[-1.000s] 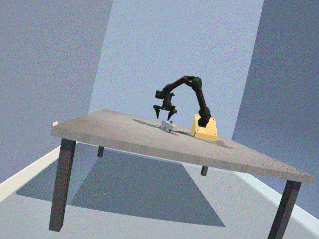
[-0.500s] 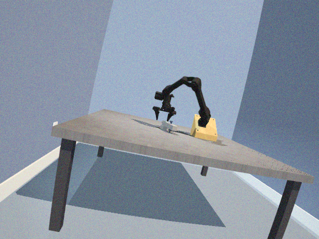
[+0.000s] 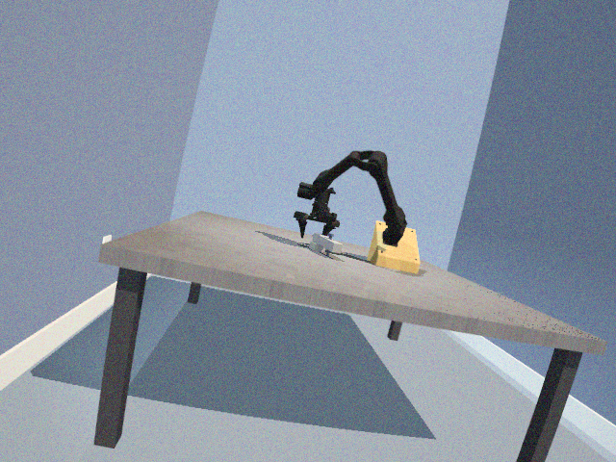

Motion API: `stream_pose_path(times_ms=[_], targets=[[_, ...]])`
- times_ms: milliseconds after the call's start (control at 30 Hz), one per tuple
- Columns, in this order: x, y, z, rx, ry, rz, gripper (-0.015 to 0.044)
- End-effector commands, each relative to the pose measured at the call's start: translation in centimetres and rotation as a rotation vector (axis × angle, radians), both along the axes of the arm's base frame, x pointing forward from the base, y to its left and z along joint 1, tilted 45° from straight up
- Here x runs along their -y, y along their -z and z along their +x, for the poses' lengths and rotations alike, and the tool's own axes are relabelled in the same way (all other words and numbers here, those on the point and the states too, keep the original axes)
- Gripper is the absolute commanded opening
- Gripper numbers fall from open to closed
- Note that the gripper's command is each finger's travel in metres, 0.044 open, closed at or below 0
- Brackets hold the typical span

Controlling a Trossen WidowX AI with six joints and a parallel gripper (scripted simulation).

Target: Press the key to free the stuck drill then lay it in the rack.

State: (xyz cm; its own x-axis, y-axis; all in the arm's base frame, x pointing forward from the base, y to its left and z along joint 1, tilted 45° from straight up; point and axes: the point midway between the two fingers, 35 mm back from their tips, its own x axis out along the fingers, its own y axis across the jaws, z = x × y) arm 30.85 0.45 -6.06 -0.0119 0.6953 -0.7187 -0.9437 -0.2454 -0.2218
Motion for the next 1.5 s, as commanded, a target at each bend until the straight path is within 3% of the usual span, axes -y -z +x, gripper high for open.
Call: stream_pose_path(times_ms=[0, 367, 900, 1467], targets=[[-0.8, 0.4, -0.4, -0.008, 0.002, 0.007, 0.044], [-1.6, 0.8, -0.5, -0.009, 0.001, 0.009, 0.044], [-1.3, 0.7, -0.3, -0.001, -0.002, 0.003, 0.002], [-0.5, 1.4, 0.0, -0.008, 0.001, 0.008, 0.0]])
